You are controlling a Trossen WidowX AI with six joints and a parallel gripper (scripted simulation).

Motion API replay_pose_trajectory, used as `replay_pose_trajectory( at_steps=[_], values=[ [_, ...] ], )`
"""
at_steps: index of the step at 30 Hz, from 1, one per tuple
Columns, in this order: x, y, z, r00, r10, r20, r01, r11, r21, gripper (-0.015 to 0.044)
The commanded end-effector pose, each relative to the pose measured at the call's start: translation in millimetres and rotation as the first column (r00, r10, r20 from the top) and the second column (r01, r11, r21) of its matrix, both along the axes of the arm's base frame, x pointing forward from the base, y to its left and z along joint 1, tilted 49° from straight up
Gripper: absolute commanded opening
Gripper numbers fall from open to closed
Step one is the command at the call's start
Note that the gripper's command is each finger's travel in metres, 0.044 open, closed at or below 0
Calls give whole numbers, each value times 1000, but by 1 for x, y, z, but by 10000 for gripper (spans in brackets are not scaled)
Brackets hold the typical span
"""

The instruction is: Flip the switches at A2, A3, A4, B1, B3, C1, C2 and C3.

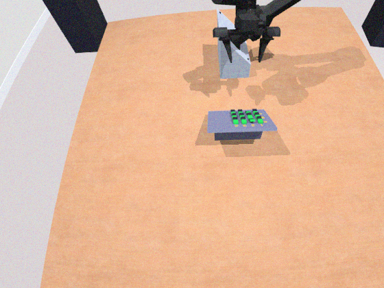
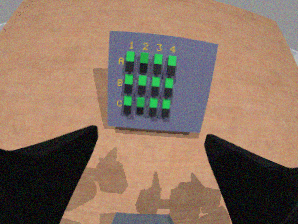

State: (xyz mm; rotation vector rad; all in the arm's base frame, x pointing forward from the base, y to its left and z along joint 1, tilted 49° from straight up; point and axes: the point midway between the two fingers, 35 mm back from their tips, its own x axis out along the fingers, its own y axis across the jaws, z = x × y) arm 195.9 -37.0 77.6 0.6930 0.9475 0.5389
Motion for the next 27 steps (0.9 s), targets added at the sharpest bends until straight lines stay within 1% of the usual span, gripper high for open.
replay_pose_trajectory(
  at_steps=[1,3,6,11,15,22,27],
  values=[
    [1,0,-1,1000,0,-2,0,1000,-2,374],
    [14,3,-8,1000,-2,-12,2,1000,-16,321],
    [44,15,-18,1000,-10,-17,9,1000,-29,242],
    [90,53,-19,1000,-14,11,14,1000,14,111],
    [96,60,-17,1000,-13,17,12,1000,26,6],
    [97,61,-18,1000,-11,15,11,1000,26,0],
    [114,84,-35,1000,7,1,-7,1000,24,0]
  ],
)
